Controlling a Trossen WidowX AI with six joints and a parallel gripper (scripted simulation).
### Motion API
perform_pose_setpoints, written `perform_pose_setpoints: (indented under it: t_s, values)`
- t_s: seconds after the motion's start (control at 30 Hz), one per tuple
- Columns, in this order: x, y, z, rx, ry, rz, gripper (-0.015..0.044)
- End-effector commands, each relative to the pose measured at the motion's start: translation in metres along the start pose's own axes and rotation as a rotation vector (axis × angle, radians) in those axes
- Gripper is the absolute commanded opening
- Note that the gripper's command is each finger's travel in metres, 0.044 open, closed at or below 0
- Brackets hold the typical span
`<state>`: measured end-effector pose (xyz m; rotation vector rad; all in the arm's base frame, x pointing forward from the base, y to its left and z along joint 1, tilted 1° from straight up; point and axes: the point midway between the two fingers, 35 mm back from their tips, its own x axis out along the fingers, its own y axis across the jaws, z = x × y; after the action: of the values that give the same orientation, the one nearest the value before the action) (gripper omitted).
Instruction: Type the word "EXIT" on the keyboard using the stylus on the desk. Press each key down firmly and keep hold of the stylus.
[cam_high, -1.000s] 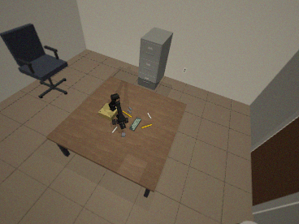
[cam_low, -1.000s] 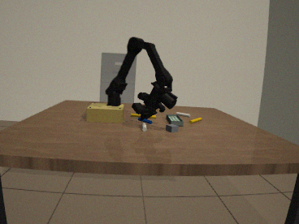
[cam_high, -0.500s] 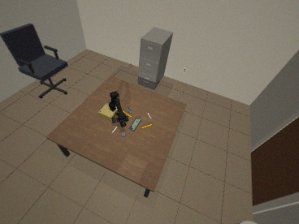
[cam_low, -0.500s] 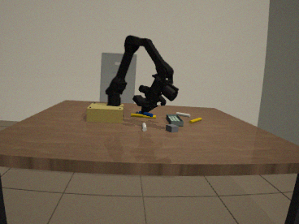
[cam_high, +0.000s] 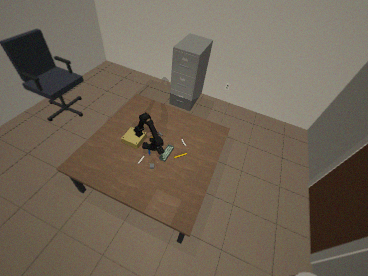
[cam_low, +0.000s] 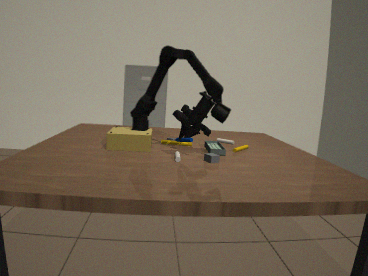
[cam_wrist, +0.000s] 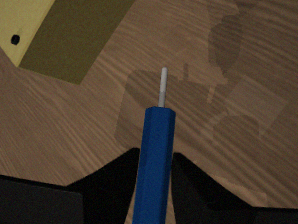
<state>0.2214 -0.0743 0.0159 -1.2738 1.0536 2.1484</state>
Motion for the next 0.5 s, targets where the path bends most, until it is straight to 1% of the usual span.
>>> perform_pose_setpoints:
  t_s: [0.0,0.23,0.47]
  values:
    - [-0.009,-0.008,-0.004,0.089,0.096,0.075,0.0000]
    - [-0.024,-0.025,-0.006,0.227,0.271,0.161,0.0000]
    - [-0.041,-0.045,-0.004,0.360,0.473,0.190,0.0000]
